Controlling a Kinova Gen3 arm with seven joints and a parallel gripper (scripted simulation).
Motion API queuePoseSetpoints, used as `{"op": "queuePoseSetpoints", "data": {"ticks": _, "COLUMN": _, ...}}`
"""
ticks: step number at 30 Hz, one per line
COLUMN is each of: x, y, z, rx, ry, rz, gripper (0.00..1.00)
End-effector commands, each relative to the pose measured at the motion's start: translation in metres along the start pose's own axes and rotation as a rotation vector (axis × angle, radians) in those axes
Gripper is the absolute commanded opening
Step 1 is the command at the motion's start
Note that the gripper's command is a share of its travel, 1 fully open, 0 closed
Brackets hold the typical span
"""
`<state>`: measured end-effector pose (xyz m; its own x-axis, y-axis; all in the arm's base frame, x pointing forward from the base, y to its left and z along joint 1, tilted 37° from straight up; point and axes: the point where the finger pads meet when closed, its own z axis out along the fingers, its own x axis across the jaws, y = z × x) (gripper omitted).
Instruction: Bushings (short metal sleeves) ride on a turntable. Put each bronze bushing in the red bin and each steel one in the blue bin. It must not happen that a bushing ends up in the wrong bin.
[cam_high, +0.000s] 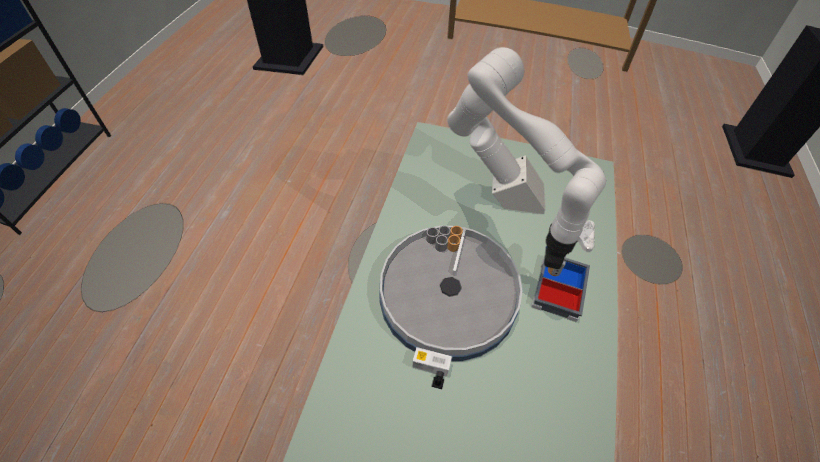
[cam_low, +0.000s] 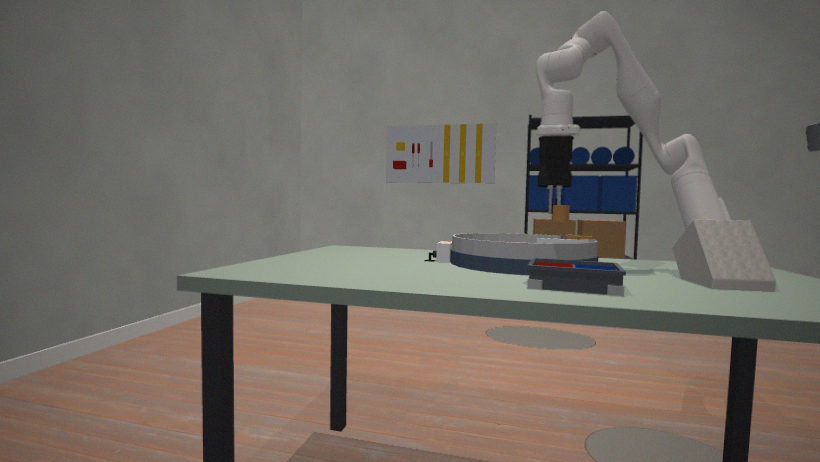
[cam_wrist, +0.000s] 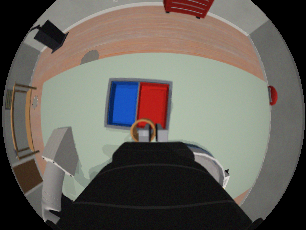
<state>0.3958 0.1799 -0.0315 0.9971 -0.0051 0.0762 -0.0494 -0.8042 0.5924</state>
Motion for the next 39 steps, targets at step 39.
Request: {"op": "queuePoseSetpoints", "data": {"ticks": 39, "x": 0.005, "y": -0.088, "z": 0.033, "rx": -0.012, "ry": -0.001, "rz": -0.013, "gripper": 0.0}}
